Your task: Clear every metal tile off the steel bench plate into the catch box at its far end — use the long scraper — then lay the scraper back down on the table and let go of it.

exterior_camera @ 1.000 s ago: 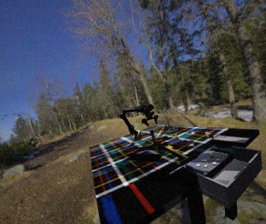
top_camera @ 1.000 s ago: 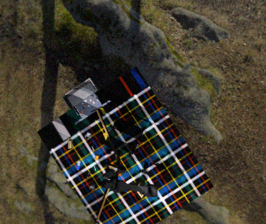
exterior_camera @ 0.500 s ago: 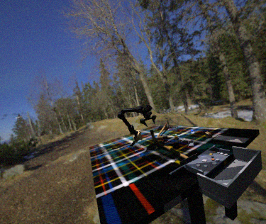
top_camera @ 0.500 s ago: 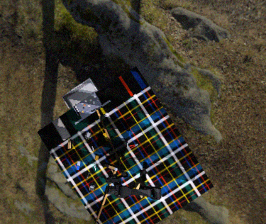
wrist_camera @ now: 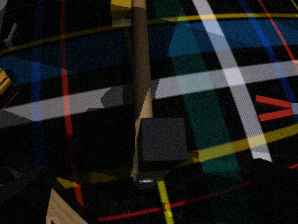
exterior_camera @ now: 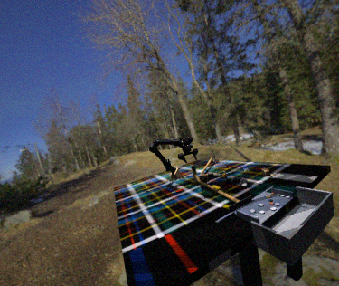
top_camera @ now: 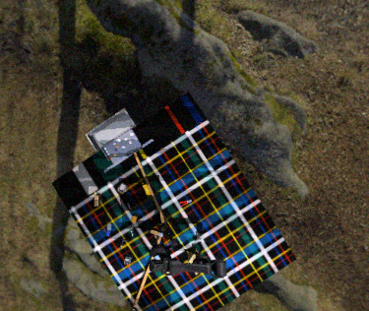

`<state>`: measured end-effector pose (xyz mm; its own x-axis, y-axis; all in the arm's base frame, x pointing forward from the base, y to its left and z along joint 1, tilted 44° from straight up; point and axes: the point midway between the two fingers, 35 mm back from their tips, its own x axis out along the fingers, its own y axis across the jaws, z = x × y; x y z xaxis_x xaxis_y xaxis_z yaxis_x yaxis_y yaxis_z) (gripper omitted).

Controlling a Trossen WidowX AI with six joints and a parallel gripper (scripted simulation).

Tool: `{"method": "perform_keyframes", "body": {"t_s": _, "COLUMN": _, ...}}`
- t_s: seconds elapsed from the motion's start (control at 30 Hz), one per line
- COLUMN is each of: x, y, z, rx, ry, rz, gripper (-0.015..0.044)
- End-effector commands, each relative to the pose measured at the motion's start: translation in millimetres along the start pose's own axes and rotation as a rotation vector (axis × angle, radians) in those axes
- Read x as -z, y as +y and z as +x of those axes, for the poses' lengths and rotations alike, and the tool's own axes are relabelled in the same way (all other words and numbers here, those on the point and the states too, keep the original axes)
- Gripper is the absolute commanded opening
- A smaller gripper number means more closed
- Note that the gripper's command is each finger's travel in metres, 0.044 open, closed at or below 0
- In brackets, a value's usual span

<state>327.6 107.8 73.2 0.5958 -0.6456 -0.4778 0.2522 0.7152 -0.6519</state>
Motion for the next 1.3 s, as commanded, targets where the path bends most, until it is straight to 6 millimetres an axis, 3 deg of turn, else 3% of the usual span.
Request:
{"method": "perform_keyframes", "body": {"t_s": 0.0, "x": 10, "y": -3, "z": 10, "rx": 0.010, "ry": 0.007, "rz": -0.013, "gripper": 0.0440}}
{"method": "perform_keyframes", "body": {"t_s": 0.23, "x": 20, "y": -3, "z": 22, "rx": 0.012, "ry": 0.006, "rz": -0.013, "gripper": 0.0440}}
{"method": "perform_keyframes", "body": {"t_s": 1.27, "x": 20, "y": 0, "z": 67, "rx": 0.006, "ry": 0.013, "rz": -0.011, "gripper": 0.0440}}
